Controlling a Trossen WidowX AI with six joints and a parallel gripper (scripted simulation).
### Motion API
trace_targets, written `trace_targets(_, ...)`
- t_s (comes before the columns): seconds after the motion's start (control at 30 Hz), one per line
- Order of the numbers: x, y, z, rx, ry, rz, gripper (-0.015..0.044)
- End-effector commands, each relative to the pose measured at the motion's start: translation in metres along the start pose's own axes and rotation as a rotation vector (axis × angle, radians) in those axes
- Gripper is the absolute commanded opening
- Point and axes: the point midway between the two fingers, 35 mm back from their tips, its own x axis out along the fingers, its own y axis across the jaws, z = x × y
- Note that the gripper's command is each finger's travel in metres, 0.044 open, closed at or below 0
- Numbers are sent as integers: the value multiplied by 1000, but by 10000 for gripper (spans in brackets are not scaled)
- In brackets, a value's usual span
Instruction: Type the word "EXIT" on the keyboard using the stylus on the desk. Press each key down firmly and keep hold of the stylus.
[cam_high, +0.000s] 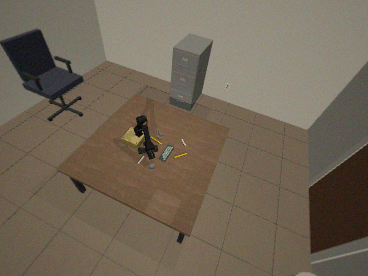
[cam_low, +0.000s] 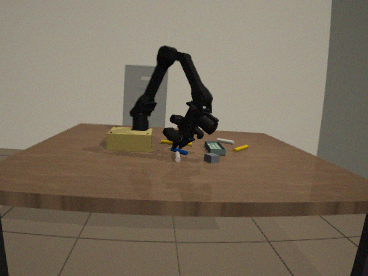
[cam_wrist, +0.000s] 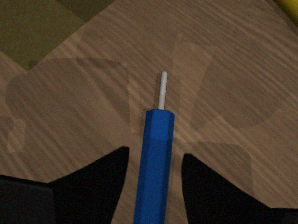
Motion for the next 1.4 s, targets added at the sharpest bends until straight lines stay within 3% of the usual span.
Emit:
trace_targets(0.0, 4, 0, -1, -4, -1, -3, 150)
trace_targets(0.27, 8, 0, -4, -4, -1, -3, 150)
trace_targets(0.43, 6, 0, -3, 0, -1, 0, 19)
trace_targets(0.53, 6, 0, -3, 0, -1, 0, 0)
trace_targets(0.8, 3, 0, -2, 0, -1, 0, 0)
trace_targets(1.1, -36, 0, 21, 0, -1, -2, 0)
trace_targets(1.37, -34, 0, 21, 2, -4, 3, 0)
